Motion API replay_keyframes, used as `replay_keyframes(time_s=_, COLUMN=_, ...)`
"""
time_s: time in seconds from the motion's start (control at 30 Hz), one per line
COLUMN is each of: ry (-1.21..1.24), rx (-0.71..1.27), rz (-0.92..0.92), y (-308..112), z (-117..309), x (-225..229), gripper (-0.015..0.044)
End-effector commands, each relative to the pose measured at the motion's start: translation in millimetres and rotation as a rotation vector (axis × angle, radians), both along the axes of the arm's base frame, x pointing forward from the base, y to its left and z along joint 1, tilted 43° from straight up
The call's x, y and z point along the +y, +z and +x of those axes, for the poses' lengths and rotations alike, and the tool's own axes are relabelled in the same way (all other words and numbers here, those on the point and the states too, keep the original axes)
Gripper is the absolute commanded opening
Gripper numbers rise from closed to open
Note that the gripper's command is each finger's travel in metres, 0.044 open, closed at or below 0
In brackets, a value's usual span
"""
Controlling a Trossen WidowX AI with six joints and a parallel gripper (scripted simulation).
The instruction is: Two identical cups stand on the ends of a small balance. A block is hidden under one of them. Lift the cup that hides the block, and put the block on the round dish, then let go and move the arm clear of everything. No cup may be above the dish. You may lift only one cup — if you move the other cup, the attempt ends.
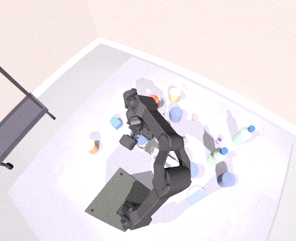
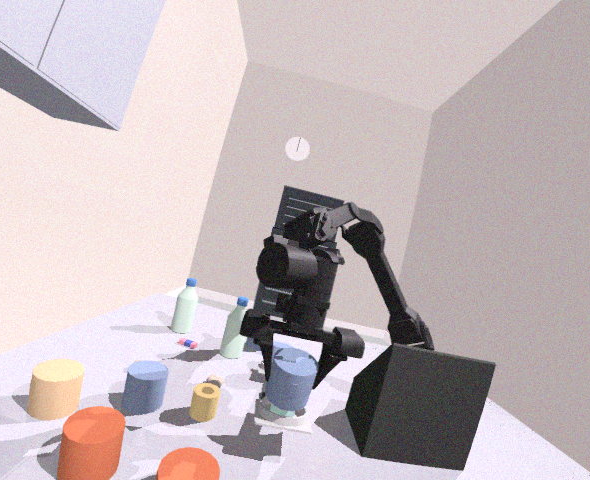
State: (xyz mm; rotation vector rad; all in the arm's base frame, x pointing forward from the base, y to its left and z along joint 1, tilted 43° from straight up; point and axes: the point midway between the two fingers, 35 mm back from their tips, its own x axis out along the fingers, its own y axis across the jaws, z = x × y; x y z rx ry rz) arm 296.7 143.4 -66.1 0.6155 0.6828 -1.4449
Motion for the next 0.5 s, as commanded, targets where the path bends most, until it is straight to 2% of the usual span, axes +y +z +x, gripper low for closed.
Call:
replay_keyframes(time_s=0.0, ry=-0.002, rx=-0.013, rz=0.013, y=6.7, z=2.0, x=6.4, gripper=0.0)
replay_keyframes(time_s=0.47, ry=-0.002, rx=-0.013, rz=0.012, y=21.1, z=-0.4, x=17.5, gripper=0.0)
